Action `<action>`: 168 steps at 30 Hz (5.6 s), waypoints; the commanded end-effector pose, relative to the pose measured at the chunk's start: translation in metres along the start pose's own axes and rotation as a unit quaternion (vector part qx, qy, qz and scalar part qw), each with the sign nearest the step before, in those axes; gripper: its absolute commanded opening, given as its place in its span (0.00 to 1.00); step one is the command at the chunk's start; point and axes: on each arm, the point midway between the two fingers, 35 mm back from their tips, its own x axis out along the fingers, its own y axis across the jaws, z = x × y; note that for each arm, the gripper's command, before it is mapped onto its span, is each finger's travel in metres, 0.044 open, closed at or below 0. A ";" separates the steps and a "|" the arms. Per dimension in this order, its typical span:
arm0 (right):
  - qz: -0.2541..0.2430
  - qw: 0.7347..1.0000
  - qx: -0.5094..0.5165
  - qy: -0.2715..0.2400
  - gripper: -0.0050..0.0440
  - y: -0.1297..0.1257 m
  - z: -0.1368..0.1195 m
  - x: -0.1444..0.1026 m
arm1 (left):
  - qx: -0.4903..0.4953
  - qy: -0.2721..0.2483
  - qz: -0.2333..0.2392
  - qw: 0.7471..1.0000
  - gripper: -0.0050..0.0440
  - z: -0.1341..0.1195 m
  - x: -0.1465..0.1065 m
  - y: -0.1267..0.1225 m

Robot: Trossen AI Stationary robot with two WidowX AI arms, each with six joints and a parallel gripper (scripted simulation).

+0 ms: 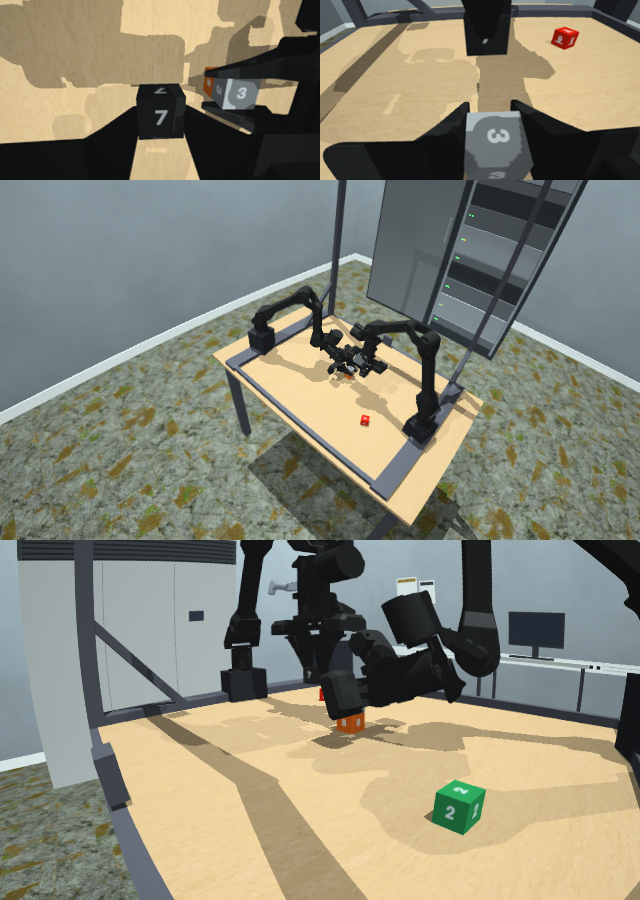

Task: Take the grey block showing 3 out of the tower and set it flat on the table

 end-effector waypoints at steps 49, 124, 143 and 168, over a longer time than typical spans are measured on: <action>0.001 1.000 0.004 -0.005 0.00 0.003 -0.033 -0.112 | 0.000 0.002 -0.015 1.000 0.00 -0.001 -0.009 -0.004; 0.003 1.000 0.005 -0.005 0.92 0.002 -0.044 -0.174 | 0.000 0.002 -0.018 1.000 0.00 -0.001 0.013 -0.084; 0.003 1.000 0.005 -0.005 0.92 0.002 -0.044 -0.174 | 0.000 0.002 -0.018 1.000 0.00 -0.002 0.028 -0.081; 0.003 1.000 0.005 -0.005 0.92 0.002 -0.044 -0.174 | 0.000 0.003 -0.027 1.000 0.54 -0.001 0.026 -0.084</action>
